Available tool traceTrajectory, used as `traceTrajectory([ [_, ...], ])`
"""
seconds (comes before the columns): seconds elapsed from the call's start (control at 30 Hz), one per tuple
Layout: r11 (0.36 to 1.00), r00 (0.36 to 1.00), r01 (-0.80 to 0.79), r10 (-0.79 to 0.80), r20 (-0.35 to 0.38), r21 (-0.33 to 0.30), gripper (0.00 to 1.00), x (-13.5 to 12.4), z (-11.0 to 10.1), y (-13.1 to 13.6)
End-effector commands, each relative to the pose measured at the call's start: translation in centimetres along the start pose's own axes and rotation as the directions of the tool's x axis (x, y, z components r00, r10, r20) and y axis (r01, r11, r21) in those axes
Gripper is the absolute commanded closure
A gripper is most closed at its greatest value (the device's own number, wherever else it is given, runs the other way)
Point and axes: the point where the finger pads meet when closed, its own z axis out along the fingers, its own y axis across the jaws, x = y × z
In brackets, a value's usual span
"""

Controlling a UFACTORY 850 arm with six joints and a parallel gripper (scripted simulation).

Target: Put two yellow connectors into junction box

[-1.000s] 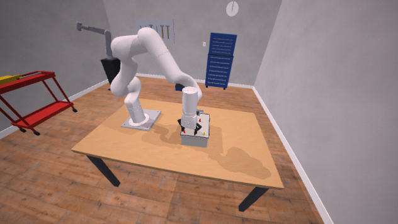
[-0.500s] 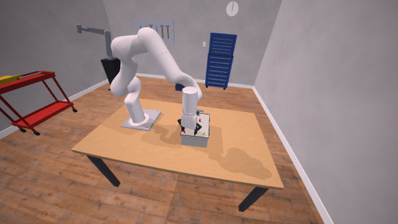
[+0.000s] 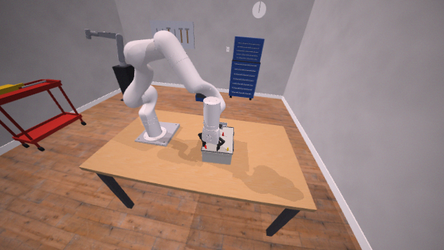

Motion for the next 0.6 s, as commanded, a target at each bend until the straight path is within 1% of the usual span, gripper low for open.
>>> traceTrajectory([
  [0.0, 1.000, 1.000, 0.002, -0.002, 0.000, -0.002, 0.00, 0.1, -0.1, 0.1],
  [0.13, 1.000, 1.000, 0.023, -0.023, 0.000, -0.002, 0.00, 1.3, -0.1, 0.0],
  [0.2, 1.000, 1.000, 0.023, -0.023, 0.000, -0.002, 0.00, 1.3, -0.1, 0.0],
  [0.23, 0.999, 0.999, 0.032, -0.032, 0.000, -0.002, 0.00, 1.8, -0.2, 0.0],
  [0.33, 0.998, 0.998, 0.070, -0.070, 0.000, -0.002, 0.00, 3.9, -0.2, -0.2],
  [0.57, 0.983, 0.983, 0.181, -0.181, 0.000, -0.002, 0.00, 10.0, -0.3, -1.3],
])
